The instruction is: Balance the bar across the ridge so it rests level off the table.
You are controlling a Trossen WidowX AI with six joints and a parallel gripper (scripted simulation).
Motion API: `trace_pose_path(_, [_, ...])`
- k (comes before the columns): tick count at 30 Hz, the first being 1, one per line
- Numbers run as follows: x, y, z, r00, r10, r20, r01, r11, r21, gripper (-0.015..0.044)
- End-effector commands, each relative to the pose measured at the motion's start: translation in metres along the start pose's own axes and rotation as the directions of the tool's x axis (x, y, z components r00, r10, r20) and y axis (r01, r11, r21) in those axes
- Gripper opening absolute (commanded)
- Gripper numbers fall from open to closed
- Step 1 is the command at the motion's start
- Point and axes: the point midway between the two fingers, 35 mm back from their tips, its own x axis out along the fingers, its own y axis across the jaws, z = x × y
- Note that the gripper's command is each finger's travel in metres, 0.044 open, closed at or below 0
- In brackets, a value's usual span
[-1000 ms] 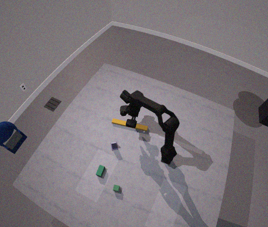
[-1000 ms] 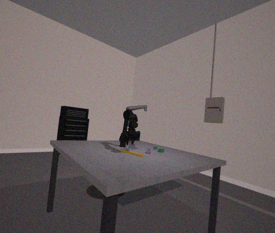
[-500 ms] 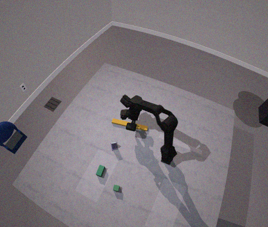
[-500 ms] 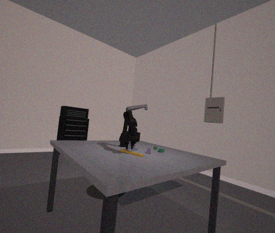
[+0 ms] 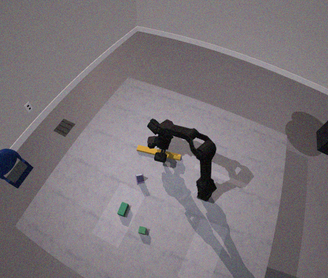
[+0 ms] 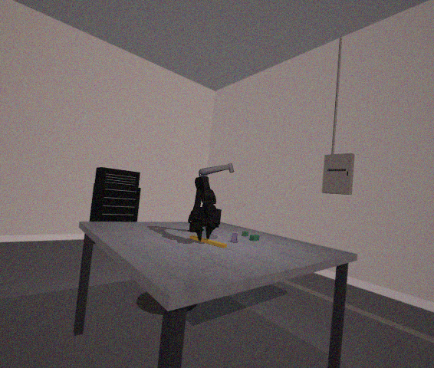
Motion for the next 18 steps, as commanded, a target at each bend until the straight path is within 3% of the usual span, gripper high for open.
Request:
trace_pose_path(1, [0.0051, 0.0014, -0.0014, 1.000, 0.005, -0.003, -0.005, 1.000, 0.006, 0.0315])
trace_pose_path(15, [0.0051, 0.0014, -0.0014, 1.000, 0.005, -0.003, -0.005, 1.000, 0.006, 0.0315])
trace_pose_path(18, [0.0043, 0.0010, -0.0014, 1.000, 0.003, -0.004, -0.003, 1.000, 0.000, 0.0236])
